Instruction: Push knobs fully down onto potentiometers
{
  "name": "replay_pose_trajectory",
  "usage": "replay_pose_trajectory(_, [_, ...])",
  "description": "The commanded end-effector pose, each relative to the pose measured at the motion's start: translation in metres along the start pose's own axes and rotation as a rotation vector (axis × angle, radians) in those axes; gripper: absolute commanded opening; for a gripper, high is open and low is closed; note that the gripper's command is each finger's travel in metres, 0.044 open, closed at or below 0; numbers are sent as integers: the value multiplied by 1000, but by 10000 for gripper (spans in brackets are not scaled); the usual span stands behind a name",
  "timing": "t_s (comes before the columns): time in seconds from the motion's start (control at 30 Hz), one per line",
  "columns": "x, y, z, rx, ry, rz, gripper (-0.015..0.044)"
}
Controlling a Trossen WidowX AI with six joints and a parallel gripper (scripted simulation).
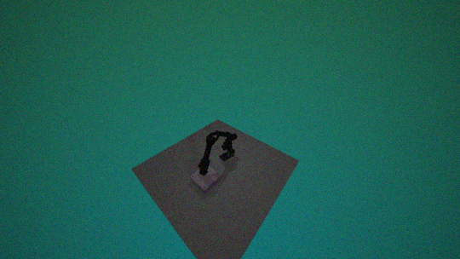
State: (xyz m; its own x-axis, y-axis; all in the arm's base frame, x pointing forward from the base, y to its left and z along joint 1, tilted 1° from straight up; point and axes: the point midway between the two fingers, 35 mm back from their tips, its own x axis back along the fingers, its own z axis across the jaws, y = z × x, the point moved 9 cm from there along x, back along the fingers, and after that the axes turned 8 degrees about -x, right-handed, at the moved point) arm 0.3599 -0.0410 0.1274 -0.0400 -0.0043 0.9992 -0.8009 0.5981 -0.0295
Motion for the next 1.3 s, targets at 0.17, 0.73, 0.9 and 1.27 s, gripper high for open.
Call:
replay_pose_trajectory(0.17, [-8, 0, 0, 4, 0, -7, 0])
replay_pose_trajectory(0.73, [-10, 0, 0, 4, 0, -7, 0])
replay_pose_trajectory(0.9, [-10, 0, 0, 4, 0, -7, 0])
replay_pose_trajectory(1.27, [-12, 0, 0, 4, 0, -7, 0])
